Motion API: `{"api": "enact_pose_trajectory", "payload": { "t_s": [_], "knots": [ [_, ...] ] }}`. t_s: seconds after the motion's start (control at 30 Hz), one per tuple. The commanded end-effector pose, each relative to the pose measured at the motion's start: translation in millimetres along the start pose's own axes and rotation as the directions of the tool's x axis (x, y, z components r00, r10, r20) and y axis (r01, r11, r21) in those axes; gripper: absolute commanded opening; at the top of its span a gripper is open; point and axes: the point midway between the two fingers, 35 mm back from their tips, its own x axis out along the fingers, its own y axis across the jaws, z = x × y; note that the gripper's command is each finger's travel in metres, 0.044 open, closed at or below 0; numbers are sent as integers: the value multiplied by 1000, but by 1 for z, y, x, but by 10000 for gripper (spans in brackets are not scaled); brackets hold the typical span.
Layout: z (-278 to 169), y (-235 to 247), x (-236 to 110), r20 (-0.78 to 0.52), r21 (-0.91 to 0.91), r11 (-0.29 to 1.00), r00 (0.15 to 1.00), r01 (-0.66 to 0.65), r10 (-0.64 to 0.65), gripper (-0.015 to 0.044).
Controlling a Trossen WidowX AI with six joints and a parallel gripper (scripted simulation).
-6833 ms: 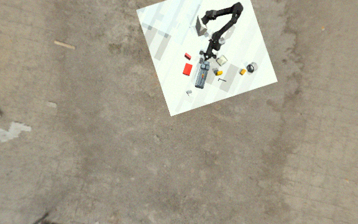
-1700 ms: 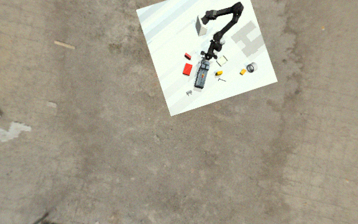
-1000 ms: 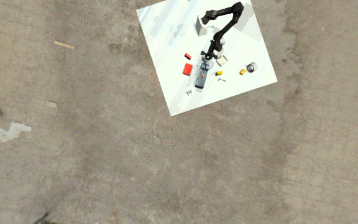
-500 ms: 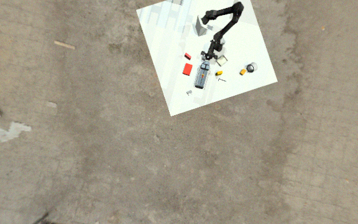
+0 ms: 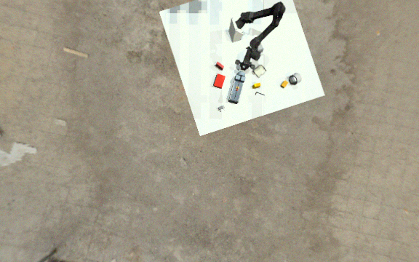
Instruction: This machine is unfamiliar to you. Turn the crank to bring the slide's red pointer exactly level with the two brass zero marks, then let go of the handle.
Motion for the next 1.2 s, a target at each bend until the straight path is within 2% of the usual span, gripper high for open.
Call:
{"api": "enact_pose_trajectory", "payload": {
  "t_s": [0.0,1.17],
  "knots": [
    [1,9,-2,2,-7,1000,1000,-22,22,0],
    [2,12,-3,2,-7,1000,1000,-23,23,0]
  ]
}}
